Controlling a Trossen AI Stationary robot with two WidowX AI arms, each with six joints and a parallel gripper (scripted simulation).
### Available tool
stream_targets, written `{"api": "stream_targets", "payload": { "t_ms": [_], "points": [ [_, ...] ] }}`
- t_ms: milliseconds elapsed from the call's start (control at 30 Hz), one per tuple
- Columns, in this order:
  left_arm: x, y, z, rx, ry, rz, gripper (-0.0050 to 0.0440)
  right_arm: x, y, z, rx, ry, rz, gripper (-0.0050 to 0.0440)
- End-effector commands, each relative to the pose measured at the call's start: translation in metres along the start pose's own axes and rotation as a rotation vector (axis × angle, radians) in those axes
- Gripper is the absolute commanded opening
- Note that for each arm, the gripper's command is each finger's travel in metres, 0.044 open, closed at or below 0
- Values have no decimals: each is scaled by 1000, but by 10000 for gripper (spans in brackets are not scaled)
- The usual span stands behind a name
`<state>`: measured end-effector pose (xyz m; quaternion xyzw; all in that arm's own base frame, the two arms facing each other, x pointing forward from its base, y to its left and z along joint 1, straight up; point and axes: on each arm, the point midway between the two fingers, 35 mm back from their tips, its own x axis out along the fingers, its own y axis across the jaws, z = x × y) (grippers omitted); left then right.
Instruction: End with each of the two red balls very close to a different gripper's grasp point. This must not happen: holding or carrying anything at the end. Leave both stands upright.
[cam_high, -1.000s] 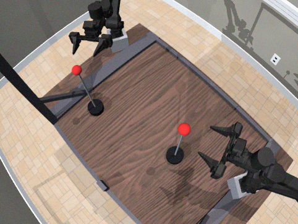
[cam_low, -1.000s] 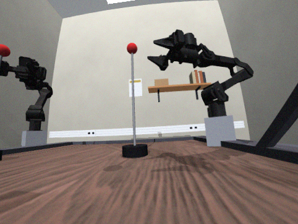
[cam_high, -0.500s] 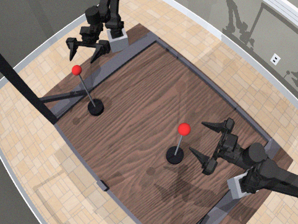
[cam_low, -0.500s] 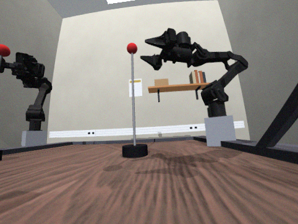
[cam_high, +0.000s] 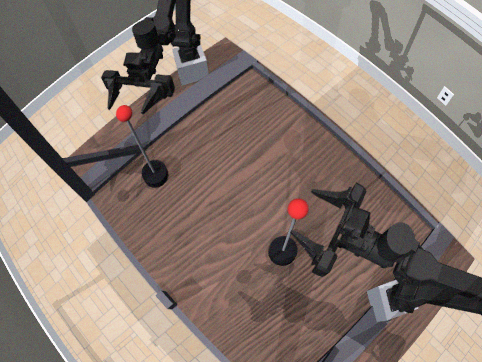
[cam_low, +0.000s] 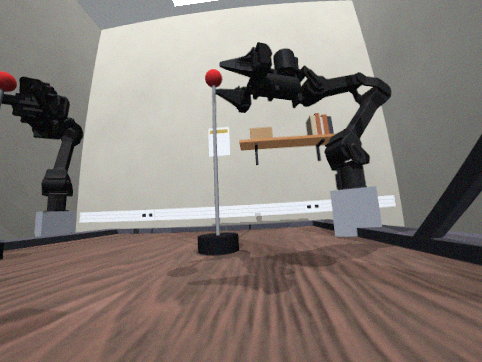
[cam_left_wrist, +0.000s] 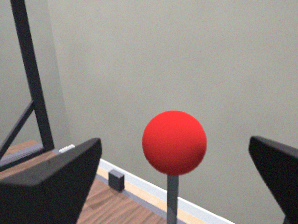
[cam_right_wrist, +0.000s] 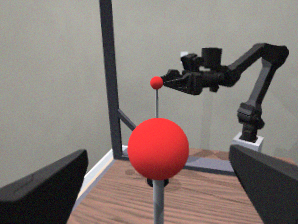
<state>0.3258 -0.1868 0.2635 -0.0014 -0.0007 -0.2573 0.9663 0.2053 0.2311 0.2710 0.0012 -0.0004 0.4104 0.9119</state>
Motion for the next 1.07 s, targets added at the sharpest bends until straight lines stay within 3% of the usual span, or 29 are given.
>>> {"api": "stream_targets", "payload": {
  "t_ms": [0,433,1033],
  "points": [
    [7,0,11,2,-26,-1,440,7,0,11,-5,-25,-3,440],
    [39,0,11,2,-27,-1,440,39,0,12,-5,-27,-3,440],
    [42,0,7,2,-17,0,440,43,0,10,-5,-23,-3,440]
  ]
}}
